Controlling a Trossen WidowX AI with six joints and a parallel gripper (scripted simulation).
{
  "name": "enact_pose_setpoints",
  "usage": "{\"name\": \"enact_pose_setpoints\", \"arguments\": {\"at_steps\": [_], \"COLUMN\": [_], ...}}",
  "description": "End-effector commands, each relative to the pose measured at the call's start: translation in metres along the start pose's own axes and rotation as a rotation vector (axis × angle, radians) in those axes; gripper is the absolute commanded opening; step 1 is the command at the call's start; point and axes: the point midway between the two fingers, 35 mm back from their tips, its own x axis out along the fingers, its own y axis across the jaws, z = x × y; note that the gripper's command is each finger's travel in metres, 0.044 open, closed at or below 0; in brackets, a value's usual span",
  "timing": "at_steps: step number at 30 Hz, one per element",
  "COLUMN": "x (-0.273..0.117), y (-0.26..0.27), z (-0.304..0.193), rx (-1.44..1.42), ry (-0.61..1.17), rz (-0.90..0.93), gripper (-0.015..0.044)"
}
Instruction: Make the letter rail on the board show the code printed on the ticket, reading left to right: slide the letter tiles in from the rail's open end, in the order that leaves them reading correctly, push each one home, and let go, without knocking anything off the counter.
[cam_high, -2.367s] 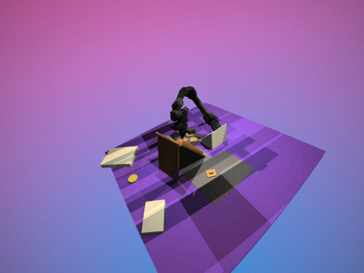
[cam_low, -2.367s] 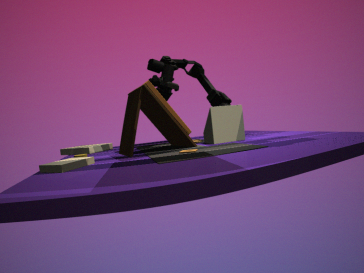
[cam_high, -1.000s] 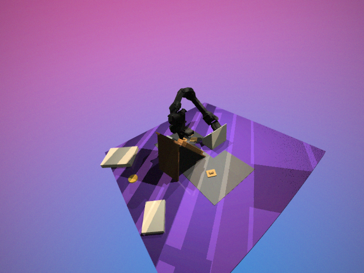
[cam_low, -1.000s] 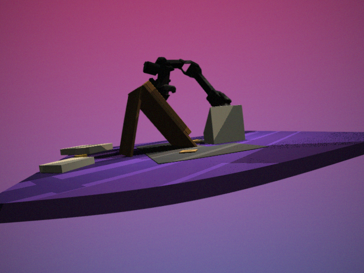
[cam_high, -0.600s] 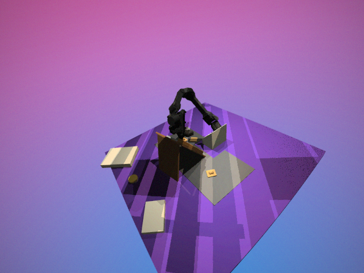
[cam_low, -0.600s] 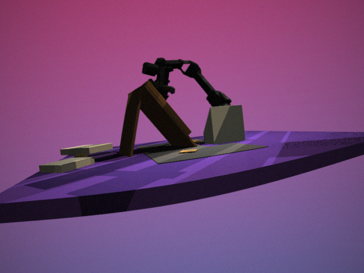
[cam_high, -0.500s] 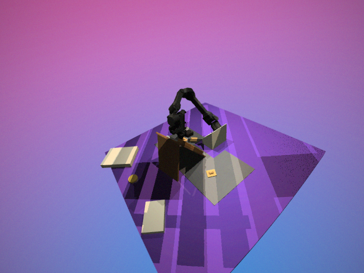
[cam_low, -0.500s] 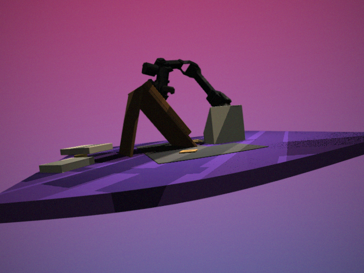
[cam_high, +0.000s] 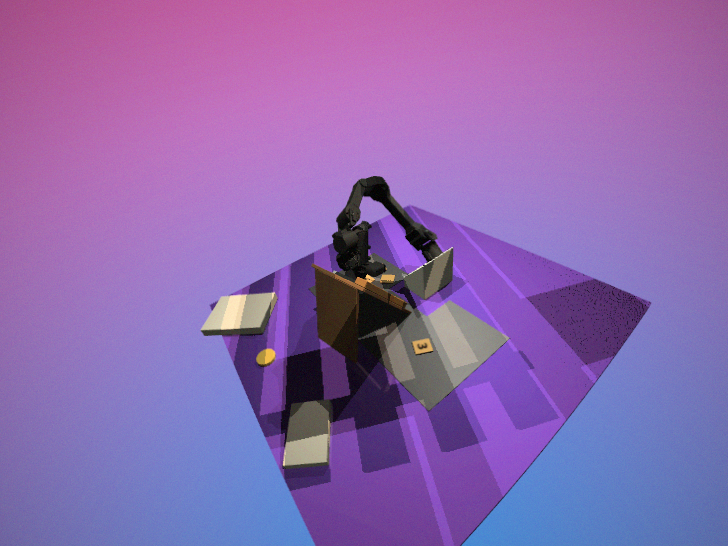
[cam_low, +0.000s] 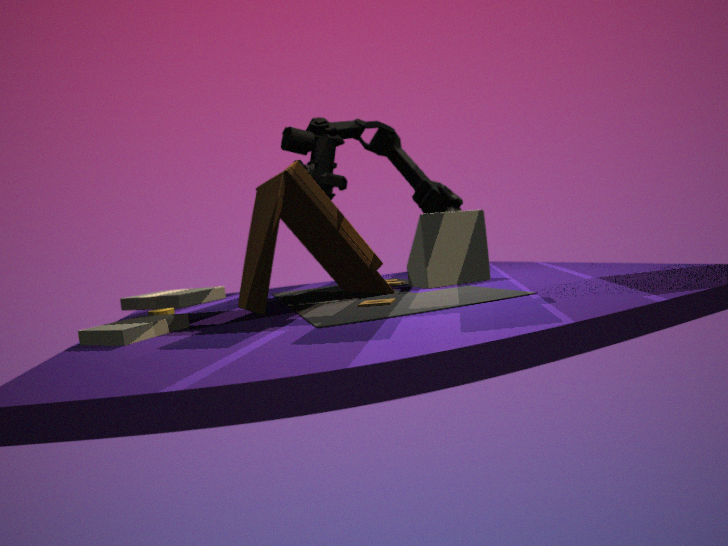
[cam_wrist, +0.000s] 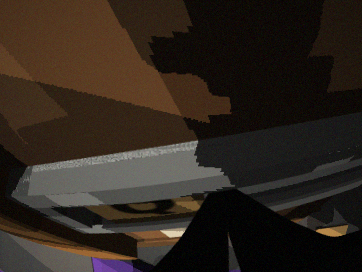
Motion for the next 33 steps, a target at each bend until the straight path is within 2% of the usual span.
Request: {"name": "enact_pose_setpoints", "arguments": {"at_steps": [1, 33], "x": [0.001, 0.0], "y": [-0.001, 0.011], "z": [0.002, 0.0], "rx": [-0.002, -0.002], "ry": [-0.002, -0.002], "rz": [-0.005, -0.005], "gripper": [0.0, 0.0]}}
